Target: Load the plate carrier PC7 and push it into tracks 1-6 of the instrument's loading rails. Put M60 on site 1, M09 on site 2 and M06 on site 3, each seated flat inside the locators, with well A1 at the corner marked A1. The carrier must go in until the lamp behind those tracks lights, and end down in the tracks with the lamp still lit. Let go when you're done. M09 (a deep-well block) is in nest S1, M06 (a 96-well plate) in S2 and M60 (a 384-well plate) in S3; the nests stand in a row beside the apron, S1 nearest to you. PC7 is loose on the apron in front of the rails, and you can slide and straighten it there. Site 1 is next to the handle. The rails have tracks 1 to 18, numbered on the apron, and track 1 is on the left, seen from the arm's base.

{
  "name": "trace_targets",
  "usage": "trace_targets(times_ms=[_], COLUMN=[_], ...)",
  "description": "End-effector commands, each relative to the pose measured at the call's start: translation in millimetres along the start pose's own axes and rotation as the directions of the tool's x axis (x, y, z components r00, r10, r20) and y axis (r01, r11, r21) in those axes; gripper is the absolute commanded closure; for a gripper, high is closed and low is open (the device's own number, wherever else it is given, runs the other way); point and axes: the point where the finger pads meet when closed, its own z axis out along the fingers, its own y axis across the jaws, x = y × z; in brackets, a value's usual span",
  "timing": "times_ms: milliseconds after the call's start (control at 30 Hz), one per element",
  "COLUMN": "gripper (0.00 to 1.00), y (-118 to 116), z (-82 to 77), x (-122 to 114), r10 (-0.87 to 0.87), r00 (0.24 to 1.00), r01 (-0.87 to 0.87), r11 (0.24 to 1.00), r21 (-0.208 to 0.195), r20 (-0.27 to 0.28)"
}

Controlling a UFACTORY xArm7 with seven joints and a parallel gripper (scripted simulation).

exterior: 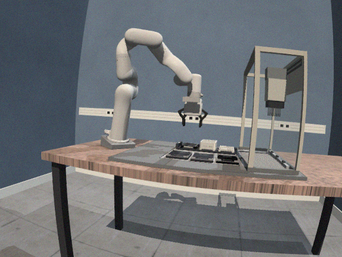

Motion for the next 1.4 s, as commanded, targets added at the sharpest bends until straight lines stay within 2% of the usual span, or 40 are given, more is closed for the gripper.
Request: trace_targets(times_ms=[0, 467, 1367], gripper=[0.00, 0.00, 0.00], y=[-1.2, -1.2, -89.2], z=[-6.8, -6.8, 2.4], x=[-0.5, -0.5, 88.0], r10=[0.000, 0.000, -0.025], r00=[1.000, 1.000, 1.000], r01=[0.000, 0.000, 0.025], r11=[1.000, 1.000, 1.000], r21=[0.004, 0.004, 0.004], r20=[0.001, 0.001, 0.001])
